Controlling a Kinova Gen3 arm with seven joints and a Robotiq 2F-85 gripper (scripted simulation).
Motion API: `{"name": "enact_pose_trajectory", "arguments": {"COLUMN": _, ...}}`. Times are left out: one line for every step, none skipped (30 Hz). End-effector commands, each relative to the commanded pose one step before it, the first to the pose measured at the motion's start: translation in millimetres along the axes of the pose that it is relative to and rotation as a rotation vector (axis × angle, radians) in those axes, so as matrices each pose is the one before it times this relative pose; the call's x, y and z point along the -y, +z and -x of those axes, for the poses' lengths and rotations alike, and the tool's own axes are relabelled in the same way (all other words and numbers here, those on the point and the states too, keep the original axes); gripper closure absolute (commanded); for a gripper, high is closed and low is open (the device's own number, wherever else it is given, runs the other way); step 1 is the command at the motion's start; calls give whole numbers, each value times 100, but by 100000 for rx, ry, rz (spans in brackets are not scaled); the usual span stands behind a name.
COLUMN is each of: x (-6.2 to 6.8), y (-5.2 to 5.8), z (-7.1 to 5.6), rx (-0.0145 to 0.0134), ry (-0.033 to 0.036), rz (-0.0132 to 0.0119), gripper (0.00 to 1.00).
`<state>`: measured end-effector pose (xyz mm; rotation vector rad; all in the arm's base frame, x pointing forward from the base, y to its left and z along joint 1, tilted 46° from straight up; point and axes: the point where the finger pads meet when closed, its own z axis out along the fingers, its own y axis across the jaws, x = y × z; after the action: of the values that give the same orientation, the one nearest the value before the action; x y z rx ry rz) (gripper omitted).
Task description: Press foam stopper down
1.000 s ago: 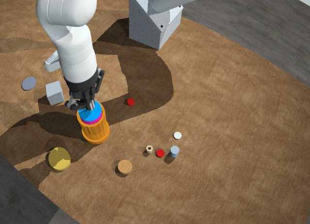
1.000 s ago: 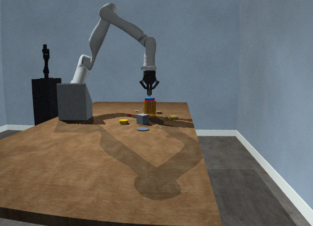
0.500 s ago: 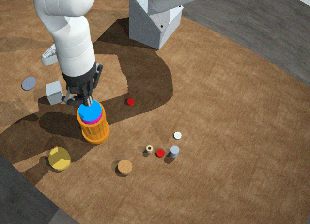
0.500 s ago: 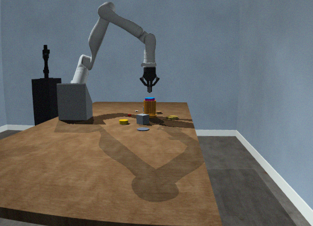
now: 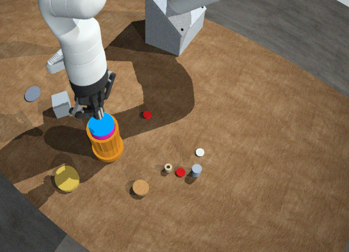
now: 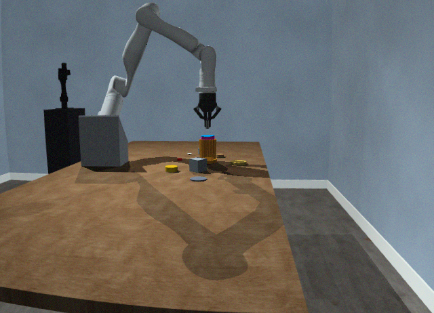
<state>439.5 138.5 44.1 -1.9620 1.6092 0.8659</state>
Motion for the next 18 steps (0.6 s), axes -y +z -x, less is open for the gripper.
{"name": "enact_pose_trajectory", "arguments": {"x": 45, "y": -77, "z": -22, "rx": -68, "ry": 26, "rz": -175, "gripper": 100}}
{"name": "enact_pose_trajectory", "arguments": {"x": 0, "y": 14, "z": 0, "rx": 0, "ry": 0, "rz": 0, "gripper": 100}}
{"name": "enact_pose_trajectory", "arguments": {"x": 0, "y": 29, "z": 0, "rx": 0, "ry": 0, "rz": 0, "gripper": 100}}
{"name": "enact_pose_trajectory", "arguments": {"x": 0, "y": 41, "z": 0, "rx": 0, "ry": 0, "rz": 0, "gripper": 100}}
{"name": "enact_pose_trajectory", "arguments": {"x": 0, "y": 45, "z": 0, "rx": 0, "ry": 0, "rz": 0, "gripper": 100}}
{"name": "enact_pose_trajectory", "arguments": {"x": 0, "y": 41, "z": 0, "rx": 0, "ry": 0, "rz": 0, "gripper": 100}}
{"name": "enact_pose_trajectory", "arguments": {"x": 0, "y": 29, "z": 0, "rx": 0, "ry": 0, "rz": 0, "gripper": 100}}
{"name": "enact_pose_trajectory", "arguments": {"x": 0, "y": 14, "z": 0, "rx": 0, "ry": 0, "rz": 0, "gripper": 100}}
{"name": "enact_pose_trajectory", "arguments": {"x": 0, "y": 3, "z": 0, "rx": 0, "ry": 0, "rz": 0, "gripper": 100}}
{"name": "enact_pose_trajectory", "arguments": {"x": 0, "y": 5, "z": 0, "rx": 0, "ry": 0, "rz": 0, "gripper": 100}}
{"name": "enact_pose_trajectory", "arguments": {"x": 0, "y": 0, "z": 0, "rx": 0, "ry": 0, "rz": 0, "gripper": 100}}
{"name": "enact_pose_trajectory", "arguments": {"x": 0, "y": 0, "z": 0, "rx": 0, "ry": 0, "rz": 0, "gripper": 100}}
{"name": "enact_pose_trajectory", "arguments": {"x": 0, "y": 32, "z": 0, "rx": 0, "ry": 0, "rz": 0, "gripper": 100}}
{"name": "enact_pose_trajectory", "arguments": {"x": 0, "y": 77, "z": 0, "rx": 0, "ry": 0, "rz": 0, "gripper": 100}}
{"name": "enact_pose_trajectory", "arguments": {"x": 0, "y": 131, "z": 0, "rx": 0, "ry": 0, "rz": 0, "gripper": 100}}
{"name": "enact_pose_trajectory", "arguments": {"x": 0, "y": 185, "z": 0, "rx": 0, "ry": 0, "rz": 0, "gripper": 100}}
{"name": "enact_pose_trajectory", "arguments": {"x": 0, "y": 235, "z": 0, "rx": -1, "ry": 1, "rz": 0, "gripper": 100}}
{"name": "enact_pose_trajectory", "arguments": {"x": -1, "y": 274, "z": 0, "rx": 1, "ry": -1, "rz": 0, "gripper": 100}}
